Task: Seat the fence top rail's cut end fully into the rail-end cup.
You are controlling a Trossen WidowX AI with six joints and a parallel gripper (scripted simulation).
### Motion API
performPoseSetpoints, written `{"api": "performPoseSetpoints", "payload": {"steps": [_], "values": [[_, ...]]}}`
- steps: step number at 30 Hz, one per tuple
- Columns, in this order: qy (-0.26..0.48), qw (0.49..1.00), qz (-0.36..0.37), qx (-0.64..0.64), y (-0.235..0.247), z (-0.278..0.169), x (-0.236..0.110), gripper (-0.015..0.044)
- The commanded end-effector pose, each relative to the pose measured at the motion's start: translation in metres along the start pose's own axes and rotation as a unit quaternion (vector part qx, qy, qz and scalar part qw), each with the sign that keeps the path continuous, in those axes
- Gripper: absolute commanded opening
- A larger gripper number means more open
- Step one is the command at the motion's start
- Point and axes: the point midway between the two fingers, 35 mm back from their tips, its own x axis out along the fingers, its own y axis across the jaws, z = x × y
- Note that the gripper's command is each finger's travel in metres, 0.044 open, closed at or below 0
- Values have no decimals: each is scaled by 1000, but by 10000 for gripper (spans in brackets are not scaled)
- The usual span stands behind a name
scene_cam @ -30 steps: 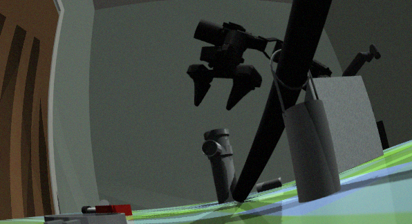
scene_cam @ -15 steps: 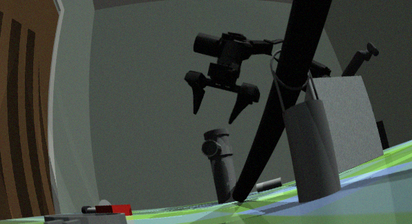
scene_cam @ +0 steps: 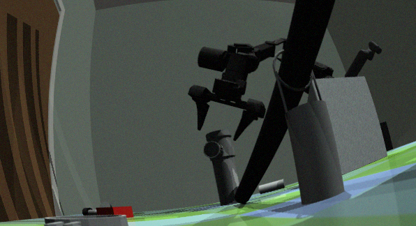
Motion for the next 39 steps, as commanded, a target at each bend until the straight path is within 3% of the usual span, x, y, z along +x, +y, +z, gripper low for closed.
{"api": "performPoseSetpoints", "payload": {"steps": [1,39], "values": [[-1,1000,3,-3,2,1,6,440],[1,1000,1,-4,3,0,68,440]]}}
